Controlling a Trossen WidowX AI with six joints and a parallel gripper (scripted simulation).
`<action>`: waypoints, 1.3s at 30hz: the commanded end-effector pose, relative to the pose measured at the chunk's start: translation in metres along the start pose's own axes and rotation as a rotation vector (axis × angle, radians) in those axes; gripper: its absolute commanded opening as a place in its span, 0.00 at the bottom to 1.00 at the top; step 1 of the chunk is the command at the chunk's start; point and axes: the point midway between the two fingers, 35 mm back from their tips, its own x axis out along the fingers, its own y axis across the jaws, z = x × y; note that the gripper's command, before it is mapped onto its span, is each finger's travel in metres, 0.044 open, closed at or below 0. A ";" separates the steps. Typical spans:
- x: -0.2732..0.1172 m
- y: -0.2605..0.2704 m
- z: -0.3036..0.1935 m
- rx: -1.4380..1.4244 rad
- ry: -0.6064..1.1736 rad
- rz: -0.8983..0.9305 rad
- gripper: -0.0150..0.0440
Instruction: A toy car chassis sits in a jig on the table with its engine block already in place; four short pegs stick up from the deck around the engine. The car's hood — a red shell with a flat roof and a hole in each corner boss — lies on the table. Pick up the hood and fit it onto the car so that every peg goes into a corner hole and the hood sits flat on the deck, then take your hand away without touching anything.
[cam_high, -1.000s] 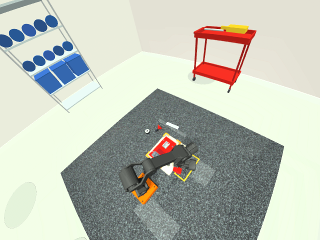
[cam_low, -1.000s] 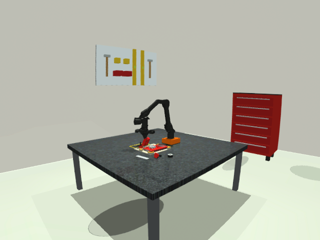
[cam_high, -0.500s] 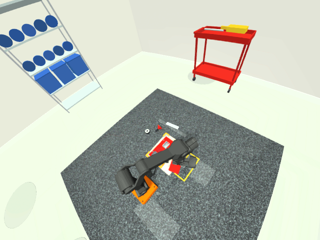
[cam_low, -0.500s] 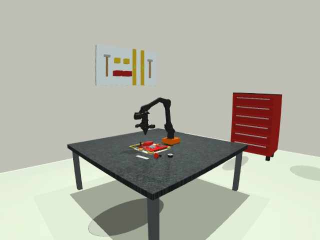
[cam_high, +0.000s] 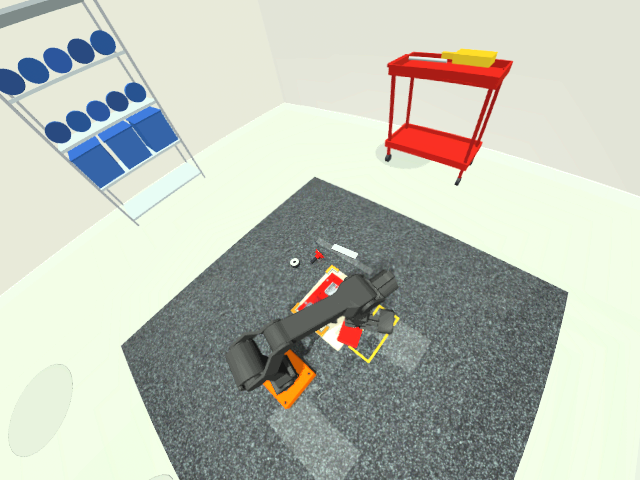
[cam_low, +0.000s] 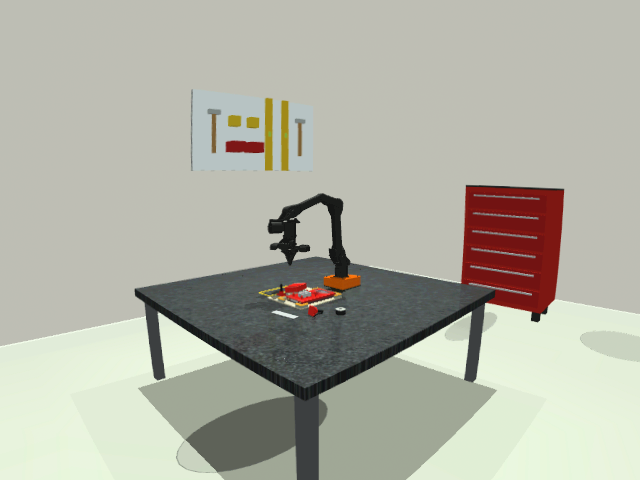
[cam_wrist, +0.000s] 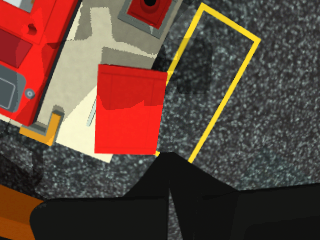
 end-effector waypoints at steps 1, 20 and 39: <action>0.000 0.000 0.000 0.000 -0.001 0.000 0.25; 0.040 0.035 0.004 0.139 0.012 0.012 0.79; 0.054 0.034 0.005 0.139 0.012 0.012 1.00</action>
